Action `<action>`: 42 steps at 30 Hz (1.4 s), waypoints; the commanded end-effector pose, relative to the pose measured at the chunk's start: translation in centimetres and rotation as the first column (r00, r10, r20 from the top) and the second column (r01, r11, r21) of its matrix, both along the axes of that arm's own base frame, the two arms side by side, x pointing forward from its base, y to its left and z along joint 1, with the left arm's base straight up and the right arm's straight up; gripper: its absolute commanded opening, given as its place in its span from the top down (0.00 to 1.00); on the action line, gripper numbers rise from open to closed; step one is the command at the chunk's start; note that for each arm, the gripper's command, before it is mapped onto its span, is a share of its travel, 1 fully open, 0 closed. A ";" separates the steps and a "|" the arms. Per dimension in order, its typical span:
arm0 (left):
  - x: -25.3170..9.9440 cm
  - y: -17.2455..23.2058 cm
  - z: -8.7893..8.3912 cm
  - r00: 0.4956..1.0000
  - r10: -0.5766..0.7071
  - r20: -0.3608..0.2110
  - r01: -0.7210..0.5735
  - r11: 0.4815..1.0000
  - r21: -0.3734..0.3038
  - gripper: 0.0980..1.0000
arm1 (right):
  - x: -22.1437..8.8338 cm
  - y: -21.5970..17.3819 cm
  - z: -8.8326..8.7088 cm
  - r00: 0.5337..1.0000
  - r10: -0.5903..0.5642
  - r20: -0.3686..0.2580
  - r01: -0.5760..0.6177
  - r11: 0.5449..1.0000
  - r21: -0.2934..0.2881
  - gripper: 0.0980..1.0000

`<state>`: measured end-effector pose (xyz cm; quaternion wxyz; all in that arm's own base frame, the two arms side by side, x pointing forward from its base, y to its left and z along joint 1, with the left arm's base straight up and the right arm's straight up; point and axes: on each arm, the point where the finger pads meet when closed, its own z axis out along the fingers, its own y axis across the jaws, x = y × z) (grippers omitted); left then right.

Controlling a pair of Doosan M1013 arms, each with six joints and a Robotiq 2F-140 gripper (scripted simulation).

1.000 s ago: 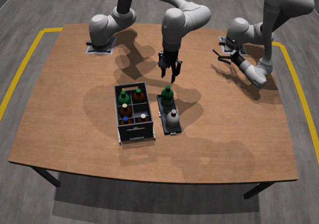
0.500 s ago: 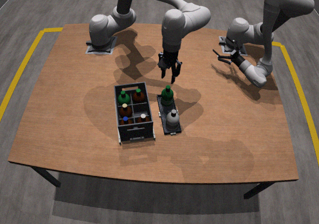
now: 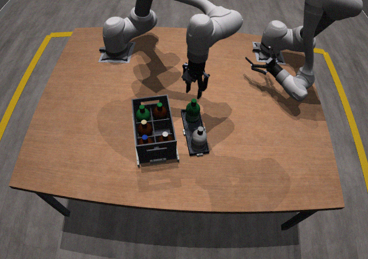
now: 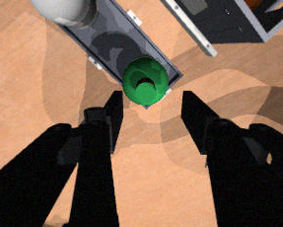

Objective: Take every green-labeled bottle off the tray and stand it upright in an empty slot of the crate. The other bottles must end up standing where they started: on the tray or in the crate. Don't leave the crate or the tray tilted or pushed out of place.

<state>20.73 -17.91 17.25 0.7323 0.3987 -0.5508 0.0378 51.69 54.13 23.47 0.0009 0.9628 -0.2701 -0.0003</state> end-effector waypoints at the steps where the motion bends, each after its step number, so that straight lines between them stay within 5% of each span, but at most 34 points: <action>1: 0.0 0.0 0.0 1.000 0.000 0.001 0.000 1.000 0.000 0.00 | 0.0 0.0 -0.2 1.000 0.000 0.001 0.000 1.000 0.002 0.62; 19: 0.0 0.0 0.0 1.000 0.000 0.001 0.000 1.000 0.000 0.00 | 0.0 0.0 -2.1 1.000 0.000 0.001 0.000 1.000 0.002 0.62; 42: 0.0 0.0 0.0 1.000 0.000 0.001 0.000 1.000 0.000 0.00 | 0.0 0.0 -2.4 1.000 0.000 0.001 0.000 1.000 0.002 0.62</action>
